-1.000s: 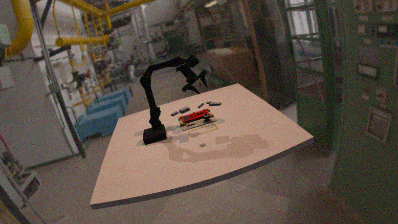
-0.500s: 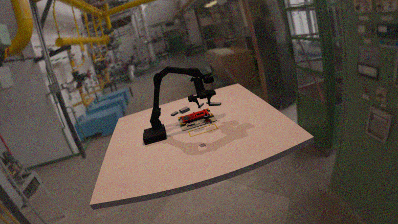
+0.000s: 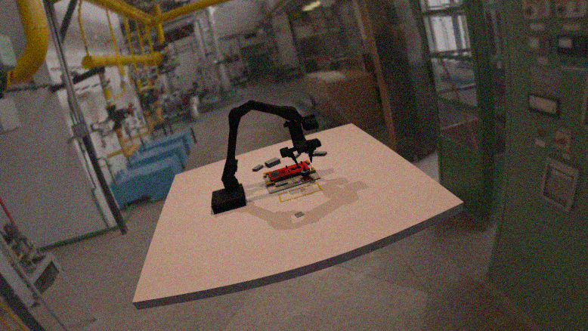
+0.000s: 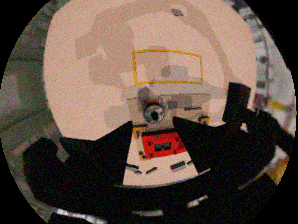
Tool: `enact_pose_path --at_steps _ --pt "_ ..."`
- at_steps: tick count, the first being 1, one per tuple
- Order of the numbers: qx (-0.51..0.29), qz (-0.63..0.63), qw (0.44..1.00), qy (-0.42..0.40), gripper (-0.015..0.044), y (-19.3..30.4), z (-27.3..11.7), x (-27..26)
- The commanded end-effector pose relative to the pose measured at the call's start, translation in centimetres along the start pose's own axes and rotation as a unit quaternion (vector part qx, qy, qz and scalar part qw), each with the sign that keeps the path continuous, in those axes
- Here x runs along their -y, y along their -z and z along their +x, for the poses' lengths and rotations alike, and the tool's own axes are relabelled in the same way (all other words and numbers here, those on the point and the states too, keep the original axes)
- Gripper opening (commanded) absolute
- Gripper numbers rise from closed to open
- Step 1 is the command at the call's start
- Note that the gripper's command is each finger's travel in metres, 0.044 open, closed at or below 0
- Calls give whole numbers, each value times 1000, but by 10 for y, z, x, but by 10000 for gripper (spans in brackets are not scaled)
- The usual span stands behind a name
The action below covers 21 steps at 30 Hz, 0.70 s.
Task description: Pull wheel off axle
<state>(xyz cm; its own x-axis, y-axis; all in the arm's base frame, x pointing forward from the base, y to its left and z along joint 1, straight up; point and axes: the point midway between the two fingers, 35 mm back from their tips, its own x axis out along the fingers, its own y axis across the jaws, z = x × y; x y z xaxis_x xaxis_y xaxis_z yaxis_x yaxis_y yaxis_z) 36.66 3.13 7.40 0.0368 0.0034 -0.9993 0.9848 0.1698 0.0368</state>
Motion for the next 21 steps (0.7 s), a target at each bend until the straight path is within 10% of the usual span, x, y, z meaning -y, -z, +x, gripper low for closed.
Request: enact_pose_path --at_steps 1,11,21 --pt "-3 -2 1000 7 300 2 34 4" --pt "-3 -2 1000 7 300 3 44 6" --pt "-1 -2 1000 7 155 2 40 6"
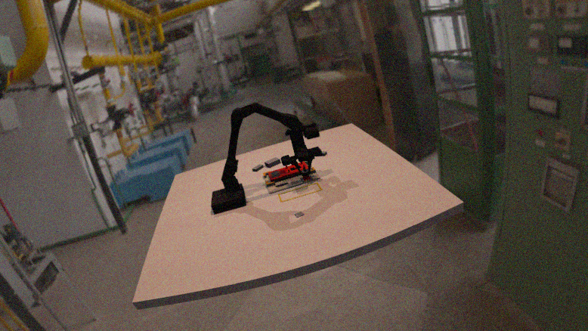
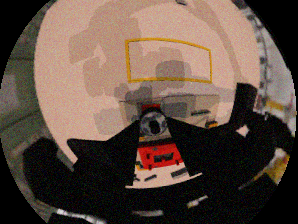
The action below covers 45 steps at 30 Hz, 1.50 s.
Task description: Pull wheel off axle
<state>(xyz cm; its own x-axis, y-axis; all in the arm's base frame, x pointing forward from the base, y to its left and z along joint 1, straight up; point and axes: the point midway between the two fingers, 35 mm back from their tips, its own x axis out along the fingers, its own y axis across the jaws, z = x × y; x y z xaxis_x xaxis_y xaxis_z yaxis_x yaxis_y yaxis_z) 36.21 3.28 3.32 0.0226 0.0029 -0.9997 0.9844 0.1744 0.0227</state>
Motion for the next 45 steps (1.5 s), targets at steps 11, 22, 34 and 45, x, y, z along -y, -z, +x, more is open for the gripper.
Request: enact_pose_path --at_steps 11,22,34,45 --pt "0 0 1000 0 0 0 -2 0" --pt "0 0 1000 0 0 0 -6 0" --pt "-1 0 1000 0 0 0 -10 0" --pt "-1 0 1000 0 0 0 -13 -1"
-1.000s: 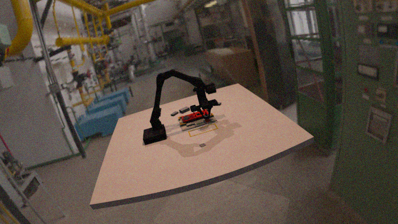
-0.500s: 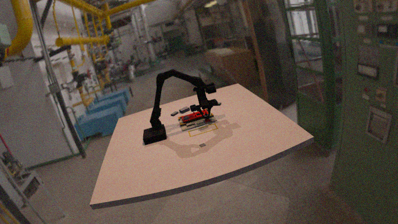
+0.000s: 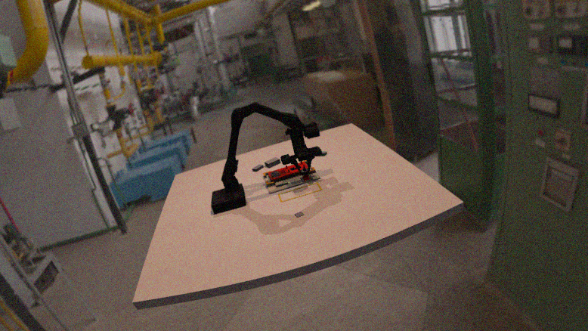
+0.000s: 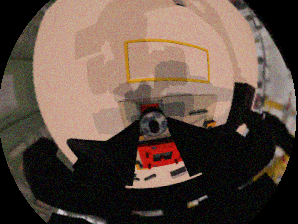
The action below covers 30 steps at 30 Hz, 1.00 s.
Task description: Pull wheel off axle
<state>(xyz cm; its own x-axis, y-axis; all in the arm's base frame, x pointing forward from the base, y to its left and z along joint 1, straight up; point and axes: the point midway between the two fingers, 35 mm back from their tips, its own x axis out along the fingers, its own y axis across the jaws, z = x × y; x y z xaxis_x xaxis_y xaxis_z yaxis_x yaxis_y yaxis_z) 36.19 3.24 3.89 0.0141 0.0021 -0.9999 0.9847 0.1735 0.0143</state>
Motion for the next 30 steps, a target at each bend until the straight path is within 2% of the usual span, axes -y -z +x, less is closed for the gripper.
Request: enact_pose_path --at_steps 1,30 --pt "0 0 1000 -4 0 0 -8 -1" --pt "-1 0 1000 -4 0 0 -18 -1"
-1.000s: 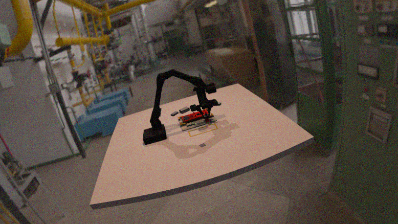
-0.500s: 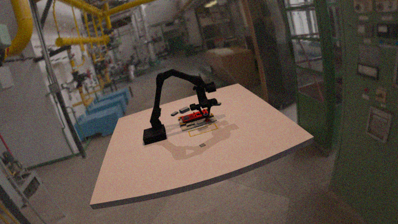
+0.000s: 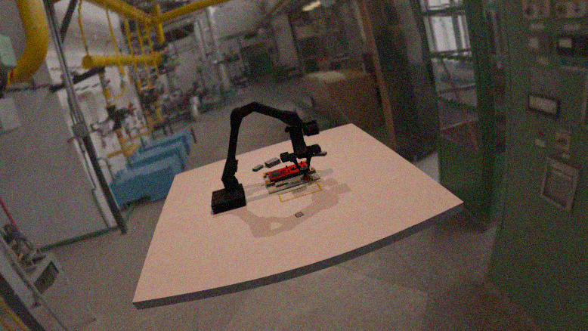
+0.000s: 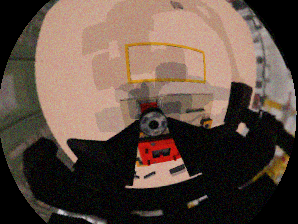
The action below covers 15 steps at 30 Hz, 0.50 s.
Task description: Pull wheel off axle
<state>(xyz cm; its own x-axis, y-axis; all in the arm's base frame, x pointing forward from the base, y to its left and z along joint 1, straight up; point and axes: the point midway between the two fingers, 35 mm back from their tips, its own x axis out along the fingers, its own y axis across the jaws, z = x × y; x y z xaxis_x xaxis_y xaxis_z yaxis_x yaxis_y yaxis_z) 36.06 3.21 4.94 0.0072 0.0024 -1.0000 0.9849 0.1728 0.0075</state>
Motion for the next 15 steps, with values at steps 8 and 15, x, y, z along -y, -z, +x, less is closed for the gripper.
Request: enact_pose_path --at_steps 8,15 --pt "0 -1 1000 -7 0 0 -10 -2" --pt "0 -1 1000 -7 0 0 -12 -2"
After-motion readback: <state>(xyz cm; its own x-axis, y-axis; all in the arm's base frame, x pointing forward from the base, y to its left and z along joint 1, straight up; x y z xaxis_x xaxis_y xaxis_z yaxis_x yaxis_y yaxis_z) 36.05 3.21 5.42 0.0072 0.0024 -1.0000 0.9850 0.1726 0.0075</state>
